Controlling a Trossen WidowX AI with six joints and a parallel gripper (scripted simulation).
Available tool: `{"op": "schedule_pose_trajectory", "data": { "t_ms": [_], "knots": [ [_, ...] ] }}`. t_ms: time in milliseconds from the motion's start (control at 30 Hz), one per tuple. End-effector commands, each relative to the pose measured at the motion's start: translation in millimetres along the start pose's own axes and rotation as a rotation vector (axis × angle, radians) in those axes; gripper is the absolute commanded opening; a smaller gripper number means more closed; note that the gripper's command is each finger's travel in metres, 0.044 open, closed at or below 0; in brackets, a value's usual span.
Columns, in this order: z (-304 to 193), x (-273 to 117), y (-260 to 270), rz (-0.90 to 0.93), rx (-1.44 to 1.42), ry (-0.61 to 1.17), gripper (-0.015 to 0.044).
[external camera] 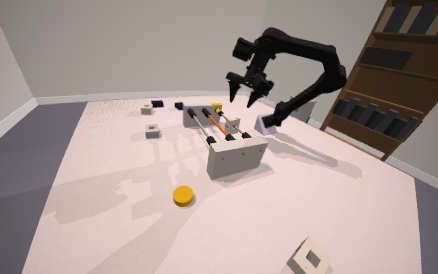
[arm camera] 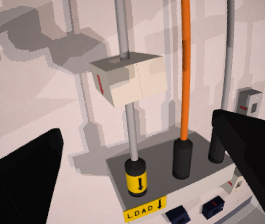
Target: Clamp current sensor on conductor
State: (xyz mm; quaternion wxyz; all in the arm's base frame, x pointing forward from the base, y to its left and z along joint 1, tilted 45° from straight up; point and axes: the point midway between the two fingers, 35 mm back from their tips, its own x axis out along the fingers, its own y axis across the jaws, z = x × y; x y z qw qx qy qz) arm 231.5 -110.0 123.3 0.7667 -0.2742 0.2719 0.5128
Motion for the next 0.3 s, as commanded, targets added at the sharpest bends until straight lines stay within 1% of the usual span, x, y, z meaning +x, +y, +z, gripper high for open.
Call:
{"op": "schedule_pose_trajectory", "data": {
  "t_ms": [0,267],
  "knots": [
    [0.4,0.0,0.2,0.001,-0.004,-0.001,0.044],
    [0.0,0.0,0.0,0.0,0.0,0.0,0.044]
  ]
}}
